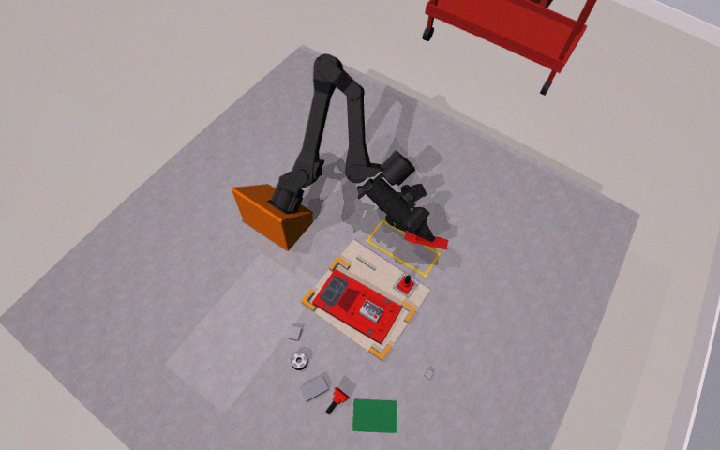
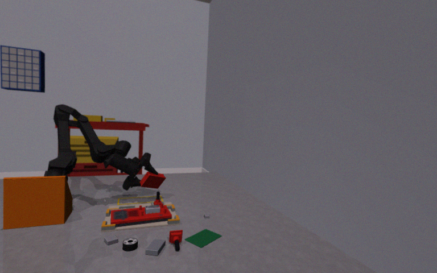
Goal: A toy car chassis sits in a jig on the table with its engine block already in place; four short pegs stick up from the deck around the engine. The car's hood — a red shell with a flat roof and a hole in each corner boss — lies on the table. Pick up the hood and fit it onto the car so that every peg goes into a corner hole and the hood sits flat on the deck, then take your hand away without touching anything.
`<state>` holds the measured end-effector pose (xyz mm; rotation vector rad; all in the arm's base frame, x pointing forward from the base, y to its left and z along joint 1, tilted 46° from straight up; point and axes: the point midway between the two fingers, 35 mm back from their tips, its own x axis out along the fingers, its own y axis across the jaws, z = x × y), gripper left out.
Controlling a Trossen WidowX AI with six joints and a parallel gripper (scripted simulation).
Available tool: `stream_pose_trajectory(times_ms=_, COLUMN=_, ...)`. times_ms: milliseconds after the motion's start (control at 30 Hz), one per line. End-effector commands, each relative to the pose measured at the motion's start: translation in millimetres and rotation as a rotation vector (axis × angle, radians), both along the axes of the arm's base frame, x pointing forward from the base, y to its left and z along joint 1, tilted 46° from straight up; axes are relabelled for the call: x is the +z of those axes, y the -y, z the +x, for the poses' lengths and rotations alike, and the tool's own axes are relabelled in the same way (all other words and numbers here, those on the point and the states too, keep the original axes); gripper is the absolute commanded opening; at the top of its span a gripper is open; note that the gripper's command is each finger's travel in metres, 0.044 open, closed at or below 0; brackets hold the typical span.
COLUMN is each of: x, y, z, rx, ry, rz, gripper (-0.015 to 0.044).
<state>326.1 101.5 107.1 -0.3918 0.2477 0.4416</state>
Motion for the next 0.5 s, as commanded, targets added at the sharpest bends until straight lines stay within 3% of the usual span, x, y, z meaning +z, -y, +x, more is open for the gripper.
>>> stream_pose_trajectory(times_ms=0, x=0.2, y=0.2, z=0.3, rx=0.031, ry=0.04, rz=-0.089, gripper=0.0)
stream_pose_trajectory(times_ms=467, x=-1.2, y=-1.2, z=-0.3, rx=0.133, ry=0.159, rz=-0.375, gripper=0.0)
